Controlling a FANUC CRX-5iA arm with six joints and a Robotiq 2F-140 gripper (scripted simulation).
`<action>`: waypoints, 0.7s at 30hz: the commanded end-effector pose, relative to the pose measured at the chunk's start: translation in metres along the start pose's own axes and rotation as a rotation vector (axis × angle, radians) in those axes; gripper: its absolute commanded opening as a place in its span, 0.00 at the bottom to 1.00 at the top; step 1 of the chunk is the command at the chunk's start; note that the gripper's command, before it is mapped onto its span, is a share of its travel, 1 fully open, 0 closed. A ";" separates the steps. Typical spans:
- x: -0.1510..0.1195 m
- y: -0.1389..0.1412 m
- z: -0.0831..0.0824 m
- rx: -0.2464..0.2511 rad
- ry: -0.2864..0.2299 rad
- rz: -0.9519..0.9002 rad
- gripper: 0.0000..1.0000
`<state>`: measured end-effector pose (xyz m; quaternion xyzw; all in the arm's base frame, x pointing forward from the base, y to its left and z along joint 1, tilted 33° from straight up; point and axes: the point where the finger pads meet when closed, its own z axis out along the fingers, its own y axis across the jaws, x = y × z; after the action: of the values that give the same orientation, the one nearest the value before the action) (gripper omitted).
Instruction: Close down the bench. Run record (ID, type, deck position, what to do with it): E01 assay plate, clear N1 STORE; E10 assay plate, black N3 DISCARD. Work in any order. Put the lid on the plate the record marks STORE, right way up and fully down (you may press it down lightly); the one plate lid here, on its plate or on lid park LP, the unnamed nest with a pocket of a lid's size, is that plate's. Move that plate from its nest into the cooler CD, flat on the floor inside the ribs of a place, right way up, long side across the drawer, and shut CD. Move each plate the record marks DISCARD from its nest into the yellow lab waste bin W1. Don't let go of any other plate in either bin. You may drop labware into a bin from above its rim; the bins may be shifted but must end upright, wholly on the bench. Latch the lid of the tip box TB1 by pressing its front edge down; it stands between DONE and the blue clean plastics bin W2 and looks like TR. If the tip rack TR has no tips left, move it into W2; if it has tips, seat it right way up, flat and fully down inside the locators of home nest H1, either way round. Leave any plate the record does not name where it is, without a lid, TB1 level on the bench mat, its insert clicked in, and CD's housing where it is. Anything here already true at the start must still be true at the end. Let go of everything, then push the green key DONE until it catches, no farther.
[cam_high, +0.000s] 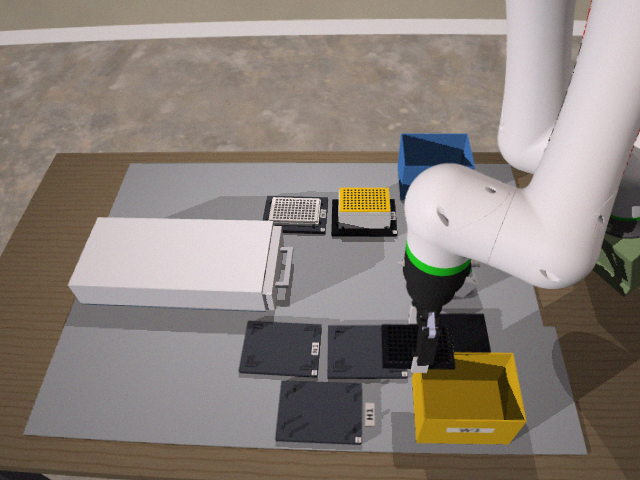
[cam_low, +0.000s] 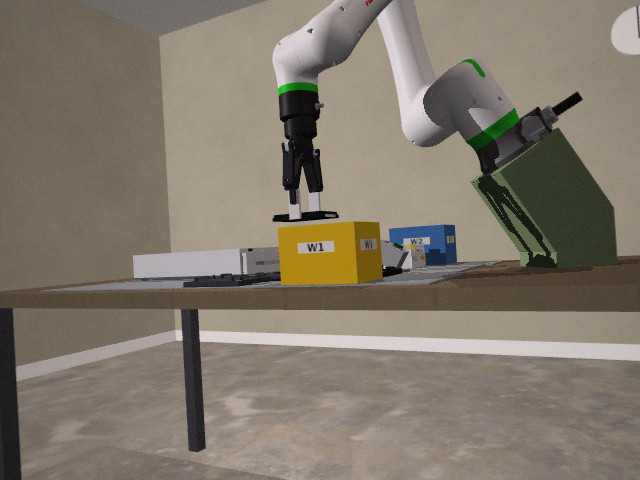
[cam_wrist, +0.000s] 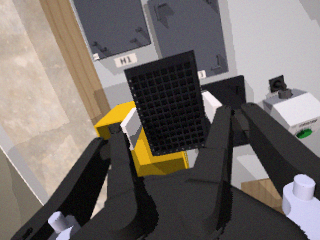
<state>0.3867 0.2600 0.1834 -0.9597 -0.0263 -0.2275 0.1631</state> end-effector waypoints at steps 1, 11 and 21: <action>-0.009 -0.007 0.000 -0.001 0.002 0.001 0.00; -0.027 -0.019 0.000 -0.001 0.002 0.001 0.00; -0.049 -0.034 0.000 -0.001 0.002 0.001 0.00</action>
<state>0.3460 0.2880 0.1733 -0.9597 -0.0263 -0.2274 0.1629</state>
